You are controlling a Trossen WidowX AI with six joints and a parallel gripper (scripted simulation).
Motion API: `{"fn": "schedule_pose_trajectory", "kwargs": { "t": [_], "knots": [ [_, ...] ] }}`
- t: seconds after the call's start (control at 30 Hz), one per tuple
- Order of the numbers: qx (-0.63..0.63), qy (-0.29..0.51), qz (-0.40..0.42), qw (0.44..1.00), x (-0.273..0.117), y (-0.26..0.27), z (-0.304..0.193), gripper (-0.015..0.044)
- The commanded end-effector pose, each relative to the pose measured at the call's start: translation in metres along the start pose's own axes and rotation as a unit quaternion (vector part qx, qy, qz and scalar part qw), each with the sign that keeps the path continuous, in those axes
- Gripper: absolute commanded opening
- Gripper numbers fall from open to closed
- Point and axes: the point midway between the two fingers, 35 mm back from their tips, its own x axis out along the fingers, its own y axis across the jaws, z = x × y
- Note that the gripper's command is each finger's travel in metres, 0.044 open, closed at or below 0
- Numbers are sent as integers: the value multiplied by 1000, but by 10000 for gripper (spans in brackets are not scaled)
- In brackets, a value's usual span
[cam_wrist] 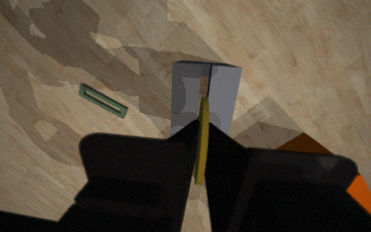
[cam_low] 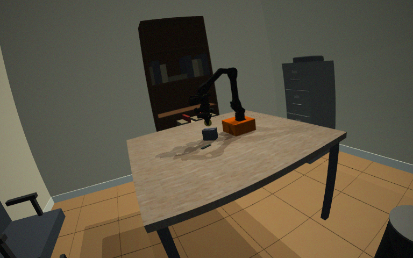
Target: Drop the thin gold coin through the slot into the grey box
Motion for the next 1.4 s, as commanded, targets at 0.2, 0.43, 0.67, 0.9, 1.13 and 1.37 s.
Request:
{"fn": "schedule_pose_trajectory", "kwargs": {
  "t": [0.2,0.43,0.67,0.9,1.13,1.37],
  "knots": [
    [1,2,-2,1000,1,-2,-2,0],
    [0,0,0,1000,0,-1,-1,0],
    [0,0,0,1000,1,-1,-1,0],
    [0,0,0,1000,5,-2,-3,0],
    [1,0,0,1000,7,-3,-3,0],
    [2,0,0,1000,9,-4,-4,0]
  ]
}}
